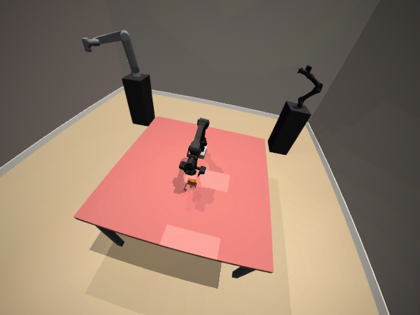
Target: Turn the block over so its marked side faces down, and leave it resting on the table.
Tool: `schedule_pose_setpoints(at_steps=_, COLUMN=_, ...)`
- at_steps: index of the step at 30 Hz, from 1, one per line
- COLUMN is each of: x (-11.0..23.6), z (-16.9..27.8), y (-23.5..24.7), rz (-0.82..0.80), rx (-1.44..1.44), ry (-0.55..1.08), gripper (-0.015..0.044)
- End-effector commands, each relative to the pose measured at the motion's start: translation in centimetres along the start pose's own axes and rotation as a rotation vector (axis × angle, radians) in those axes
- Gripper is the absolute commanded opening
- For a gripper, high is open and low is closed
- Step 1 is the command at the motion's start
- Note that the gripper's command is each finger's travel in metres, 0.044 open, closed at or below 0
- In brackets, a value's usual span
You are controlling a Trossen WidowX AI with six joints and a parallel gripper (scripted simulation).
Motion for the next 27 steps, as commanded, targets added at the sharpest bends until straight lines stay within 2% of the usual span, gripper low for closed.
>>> schedule_pose_setpoints(at_steps=1, x=0.4, z=-0.3, y=0.0, rz=-0.014, rx=0.005, ry=0.055, gripper=0.0440)
schedule_pose_setpoints(at_steps=4, x=0.1, z=-0.3, y=0.0, rz=-0.014, rx=0.005, ry=0.055, gripper=0.0440)
schedule_pose_setpoints(at_steps=8, x=-3.1, z=-0.1, y=0.0, rz=-0.014, rx=0.005, ry=0.055, gripper=0.0440)
schedule_pose_setpoints(at_steps=27, x=-5.7, z=0.1, y=0.0, rz=-0.014, rx=0.005, ry=0.055, gripper=0.0440)
Point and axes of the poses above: the point midway between the two fingers, 35 mm back from their tips, its own x axis back along the fingers, its own y axis across the jaws, z = x × y, the point moved 2 cm from there along x, back along the fingers, and after that the axes turned 8 degrees about x, right-handed, at the moved point
